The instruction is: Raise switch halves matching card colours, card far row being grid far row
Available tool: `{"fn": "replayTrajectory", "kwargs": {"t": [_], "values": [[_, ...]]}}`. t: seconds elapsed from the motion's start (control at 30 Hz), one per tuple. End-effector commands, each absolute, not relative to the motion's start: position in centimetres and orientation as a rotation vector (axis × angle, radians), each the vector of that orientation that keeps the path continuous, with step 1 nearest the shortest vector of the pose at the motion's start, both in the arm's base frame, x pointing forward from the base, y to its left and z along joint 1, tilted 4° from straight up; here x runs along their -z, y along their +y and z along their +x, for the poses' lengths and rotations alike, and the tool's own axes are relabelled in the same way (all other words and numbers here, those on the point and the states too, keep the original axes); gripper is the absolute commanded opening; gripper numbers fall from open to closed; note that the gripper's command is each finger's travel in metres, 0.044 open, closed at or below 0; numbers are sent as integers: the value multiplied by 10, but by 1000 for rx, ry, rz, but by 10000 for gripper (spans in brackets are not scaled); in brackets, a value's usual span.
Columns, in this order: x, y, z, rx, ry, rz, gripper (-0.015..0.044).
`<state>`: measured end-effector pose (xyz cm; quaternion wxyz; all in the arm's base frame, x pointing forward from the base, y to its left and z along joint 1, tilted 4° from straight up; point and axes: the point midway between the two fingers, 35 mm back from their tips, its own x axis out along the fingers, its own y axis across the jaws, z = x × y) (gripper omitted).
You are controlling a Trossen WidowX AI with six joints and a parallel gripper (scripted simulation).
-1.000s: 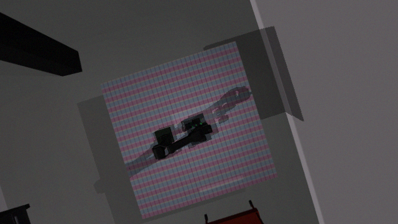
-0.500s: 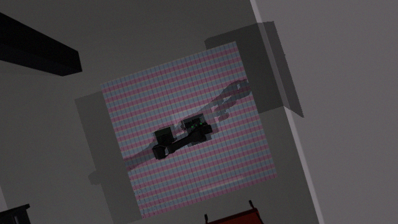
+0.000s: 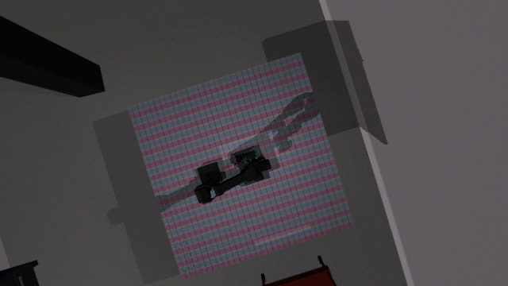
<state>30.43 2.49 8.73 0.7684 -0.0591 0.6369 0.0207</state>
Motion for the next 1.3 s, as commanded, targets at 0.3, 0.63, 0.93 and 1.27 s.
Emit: {"fn": "replayTrajectory", "kwargs": {"t": [0.3, 0.63, 0.93, 1.27], "values": [[-85, 25, 304, -50, 1383, -130, 0], [-147, 28, 296, -49, 1409, -130, 0], [-155, -4, 317, -47, 1408, -133, 0], [-120, -6, 324, -45, 1433, -134, 0]]}}
